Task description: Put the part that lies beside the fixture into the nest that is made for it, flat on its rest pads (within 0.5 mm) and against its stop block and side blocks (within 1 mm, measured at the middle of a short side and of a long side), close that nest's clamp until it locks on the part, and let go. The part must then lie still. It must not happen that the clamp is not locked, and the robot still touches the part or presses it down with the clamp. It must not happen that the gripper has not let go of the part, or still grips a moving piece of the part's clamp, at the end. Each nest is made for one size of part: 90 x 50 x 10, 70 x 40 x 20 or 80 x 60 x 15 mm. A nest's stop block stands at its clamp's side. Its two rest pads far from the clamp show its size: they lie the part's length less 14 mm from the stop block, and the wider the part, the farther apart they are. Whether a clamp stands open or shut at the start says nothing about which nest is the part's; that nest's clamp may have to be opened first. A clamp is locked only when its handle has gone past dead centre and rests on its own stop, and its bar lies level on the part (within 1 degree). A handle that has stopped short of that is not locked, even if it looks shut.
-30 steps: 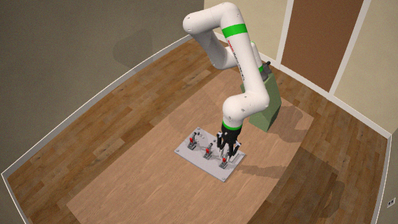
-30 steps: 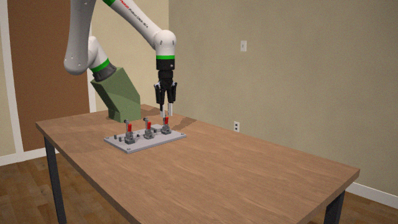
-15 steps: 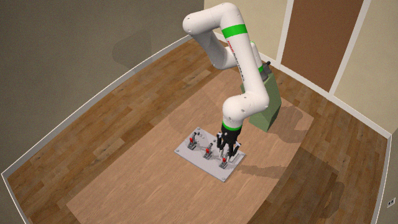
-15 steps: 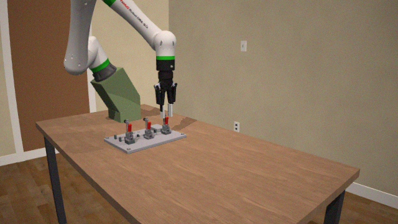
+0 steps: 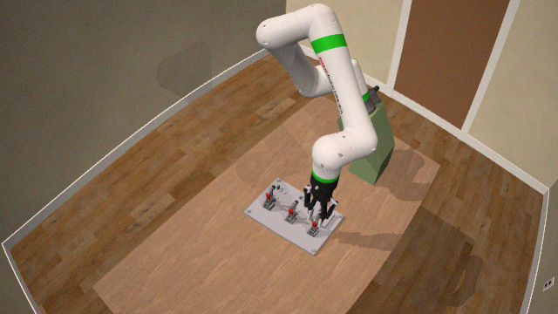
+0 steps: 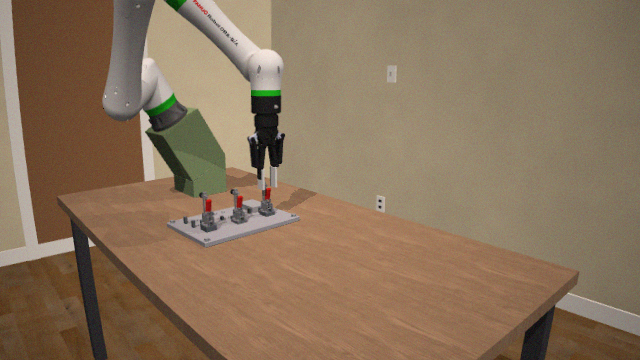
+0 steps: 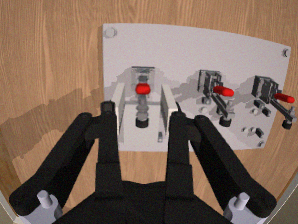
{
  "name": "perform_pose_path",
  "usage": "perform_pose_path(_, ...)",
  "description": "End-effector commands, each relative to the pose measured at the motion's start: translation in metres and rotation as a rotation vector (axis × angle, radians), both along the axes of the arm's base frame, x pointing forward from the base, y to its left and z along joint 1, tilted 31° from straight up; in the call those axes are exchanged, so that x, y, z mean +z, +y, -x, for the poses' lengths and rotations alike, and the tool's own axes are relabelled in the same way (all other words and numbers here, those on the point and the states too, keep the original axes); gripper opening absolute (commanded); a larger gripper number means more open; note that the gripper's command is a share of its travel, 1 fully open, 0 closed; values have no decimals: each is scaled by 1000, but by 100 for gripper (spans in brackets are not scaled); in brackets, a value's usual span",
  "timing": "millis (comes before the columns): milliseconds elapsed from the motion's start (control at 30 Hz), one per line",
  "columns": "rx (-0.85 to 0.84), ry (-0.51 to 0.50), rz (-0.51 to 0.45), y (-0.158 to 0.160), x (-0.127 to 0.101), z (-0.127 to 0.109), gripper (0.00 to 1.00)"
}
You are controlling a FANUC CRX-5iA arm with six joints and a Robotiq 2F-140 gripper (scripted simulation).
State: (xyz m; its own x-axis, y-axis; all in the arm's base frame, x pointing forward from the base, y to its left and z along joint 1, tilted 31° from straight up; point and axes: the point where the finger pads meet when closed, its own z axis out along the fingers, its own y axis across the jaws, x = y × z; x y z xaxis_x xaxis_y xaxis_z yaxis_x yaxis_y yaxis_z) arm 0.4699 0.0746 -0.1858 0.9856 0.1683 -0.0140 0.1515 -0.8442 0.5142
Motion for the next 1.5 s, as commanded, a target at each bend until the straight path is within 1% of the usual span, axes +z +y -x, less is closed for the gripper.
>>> perform_pose_path(0,0,0,0,0,0,0,28)
perform_pose_path(300,0,0,0,-3,-5,-1,28)
perform_pose_path(600,0,0,0,-15,-25,-2,28)
perform_pose_path(733,0,0,0,-18,-30,-3,28)
perform_pose_path(1333,0,0,0,-18,-31,-3,28)
perform_pose_path(1367,0,0,0,-18,-31,-3,0)
perform_pose_path(1467,0,0,0,-18,-31,-3,0)
